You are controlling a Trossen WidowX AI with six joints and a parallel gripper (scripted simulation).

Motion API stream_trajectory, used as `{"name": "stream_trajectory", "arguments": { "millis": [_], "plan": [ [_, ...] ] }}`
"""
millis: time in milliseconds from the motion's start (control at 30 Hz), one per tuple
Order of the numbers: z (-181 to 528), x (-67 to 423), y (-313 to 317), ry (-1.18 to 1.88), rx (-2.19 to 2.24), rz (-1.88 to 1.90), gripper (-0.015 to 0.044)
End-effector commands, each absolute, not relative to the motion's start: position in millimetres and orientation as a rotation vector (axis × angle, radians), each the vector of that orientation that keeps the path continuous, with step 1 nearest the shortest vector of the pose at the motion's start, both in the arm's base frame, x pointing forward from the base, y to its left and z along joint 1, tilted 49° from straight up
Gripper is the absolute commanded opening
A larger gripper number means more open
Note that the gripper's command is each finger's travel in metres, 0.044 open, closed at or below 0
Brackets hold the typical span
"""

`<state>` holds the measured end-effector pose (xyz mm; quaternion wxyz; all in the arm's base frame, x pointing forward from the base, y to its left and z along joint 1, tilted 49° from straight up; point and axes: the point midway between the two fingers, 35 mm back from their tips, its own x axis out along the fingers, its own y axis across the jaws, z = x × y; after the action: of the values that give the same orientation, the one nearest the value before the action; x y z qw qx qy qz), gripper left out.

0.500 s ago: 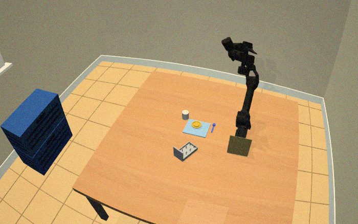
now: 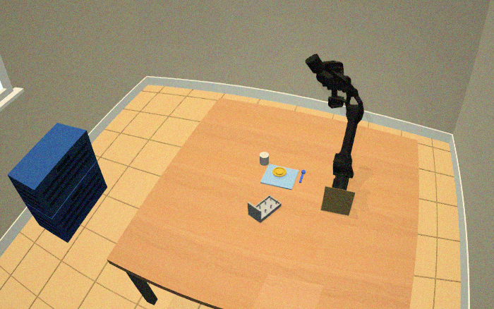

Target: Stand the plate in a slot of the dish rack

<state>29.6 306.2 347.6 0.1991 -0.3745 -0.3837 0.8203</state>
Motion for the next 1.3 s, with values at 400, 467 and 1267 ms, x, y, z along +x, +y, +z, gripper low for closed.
{"name": "stream_trajectory", "arguments": {
  "millis": [400,467,1267],
  "plan": [
    [286,100,307,-0.38,-1.204,2.215,0.04],
    [278,108,305,-0.295,-1.216,2.191,0.04],
    [199,205,254,0.598,-1.22,1.719,0.04]
  ]
}}
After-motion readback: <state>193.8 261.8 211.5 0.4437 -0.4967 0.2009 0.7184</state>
